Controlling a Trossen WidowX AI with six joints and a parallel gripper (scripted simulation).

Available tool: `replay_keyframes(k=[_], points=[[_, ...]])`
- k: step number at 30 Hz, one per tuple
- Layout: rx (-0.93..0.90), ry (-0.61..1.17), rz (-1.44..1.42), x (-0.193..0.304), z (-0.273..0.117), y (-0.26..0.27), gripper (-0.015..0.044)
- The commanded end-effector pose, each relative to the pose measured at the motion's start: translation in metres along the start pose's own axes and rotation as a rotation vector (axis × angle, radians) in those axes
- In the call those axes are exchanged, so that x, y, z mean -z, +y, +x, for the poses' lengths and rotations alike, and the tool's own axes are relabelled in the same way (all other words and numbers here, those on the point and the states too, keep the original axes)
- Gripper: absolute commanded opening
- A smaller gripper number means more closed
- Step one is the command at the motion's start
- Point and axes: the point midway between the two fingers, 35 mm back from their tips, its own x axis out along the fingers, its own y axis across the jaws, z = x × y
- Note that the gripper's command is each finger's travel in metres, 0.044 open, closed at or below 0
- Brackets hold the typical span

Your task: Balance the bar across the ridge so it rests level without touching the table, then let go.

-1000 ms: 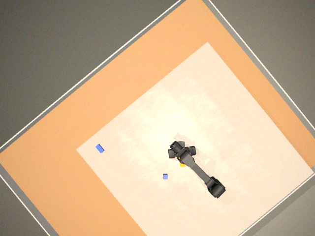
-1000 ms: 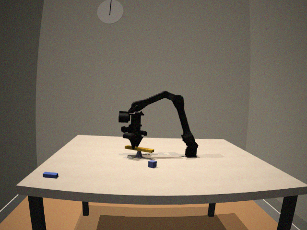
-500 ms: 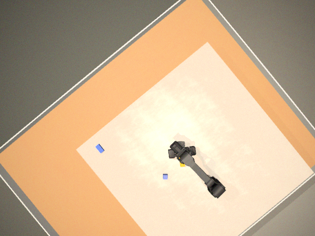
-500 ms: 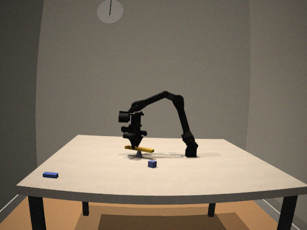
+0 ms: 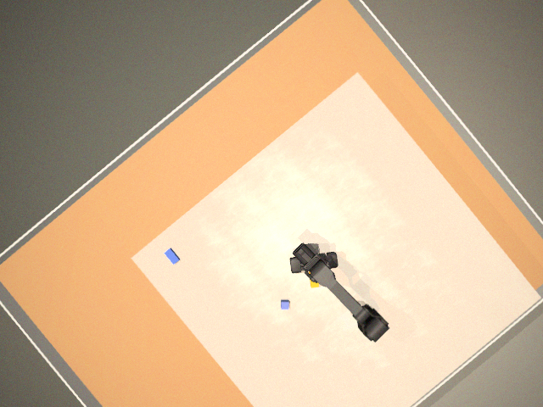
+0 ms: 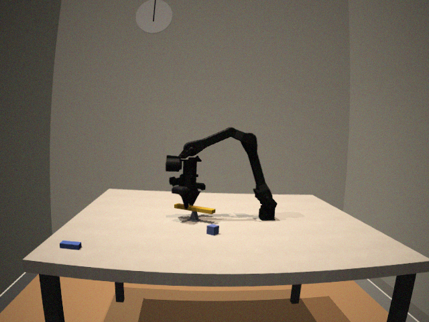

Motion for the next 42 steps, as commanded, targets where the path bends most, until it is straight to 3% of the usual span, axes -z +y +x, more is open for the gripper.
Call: replay_keyframes(k=[1,11,21,25,34,42], points=[[0.000,0.000,0.000,0.000,0.000,0.000,0.0185],[0.000,0.000,0.000,0.000,0.000,0.000,0.0185],[0.000,0.000,0.000,0.000,0.000,0.000,0.0440],[0.000,0.000,0.000,-0.001,-0.007,0.001,0.0440],[0.000,0.000,0.000,0.000,-0.098,0.000,0.0440],[0.000,0.000,0.000,0.000,-0.100,0.000,0.0440]])
